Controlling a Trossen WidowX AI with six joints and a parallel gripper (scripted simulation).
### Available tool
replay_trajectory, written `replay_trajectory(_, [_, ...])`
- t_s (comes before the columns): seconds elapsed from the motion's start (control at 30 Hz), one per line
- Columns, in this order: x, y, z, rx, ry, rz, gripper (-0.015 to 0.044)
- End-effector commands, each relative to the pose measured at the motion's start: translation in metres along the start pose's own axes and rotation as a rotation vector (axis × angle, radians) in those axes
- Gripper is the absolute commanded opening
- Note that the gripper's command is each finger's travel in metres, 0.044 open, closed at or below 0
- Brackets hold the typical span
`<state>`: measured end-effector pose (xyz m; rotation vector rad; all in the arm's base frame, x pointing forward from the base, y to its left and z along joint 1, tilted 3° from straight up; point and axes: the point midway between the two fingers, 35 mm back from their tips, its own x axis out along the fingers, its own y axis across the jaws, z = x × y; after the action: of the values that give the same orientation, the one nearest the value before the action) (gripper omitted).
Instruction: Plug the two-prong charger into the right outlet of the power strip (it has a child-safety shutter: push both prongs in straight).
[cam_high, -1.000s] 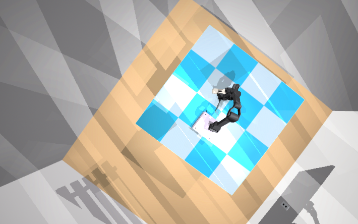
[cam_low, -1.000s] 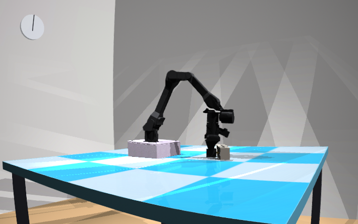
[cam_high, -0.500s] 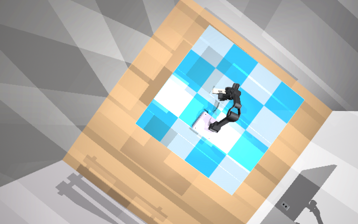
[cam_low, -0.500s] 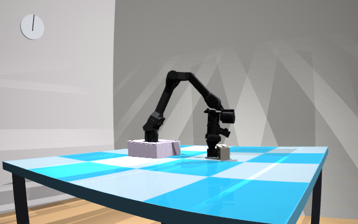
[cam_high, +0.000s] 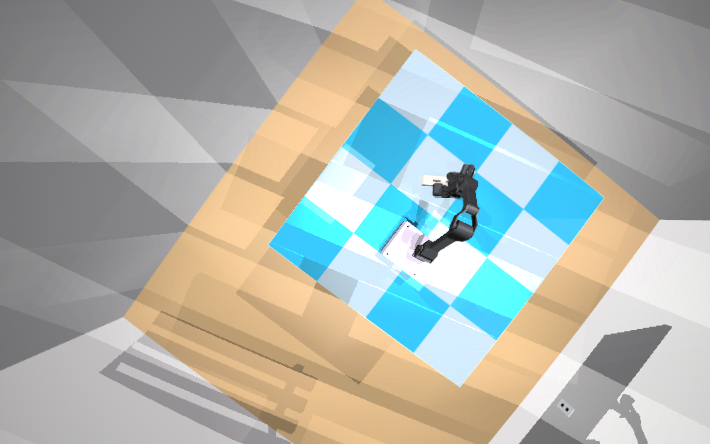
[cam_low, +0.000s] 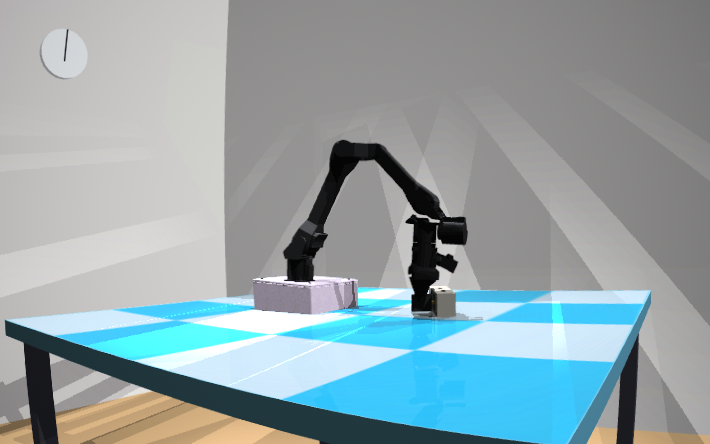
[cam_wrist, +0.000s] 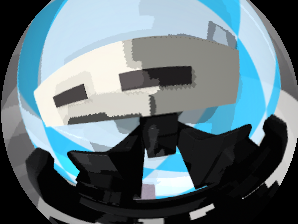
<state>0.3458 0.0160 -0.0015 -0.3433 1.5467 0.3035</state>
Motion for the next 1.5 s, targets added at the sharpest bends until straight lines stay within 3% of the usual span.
replay_trajectory(0.0, [-0.001, 0.000, 0.003, 0.003, -0.009, 0.000, 0.0000])
replay_trajectory(1.47, [-0.004, 0.000, 0.020, 0.003, -0.010, 0.000, 0.0000])
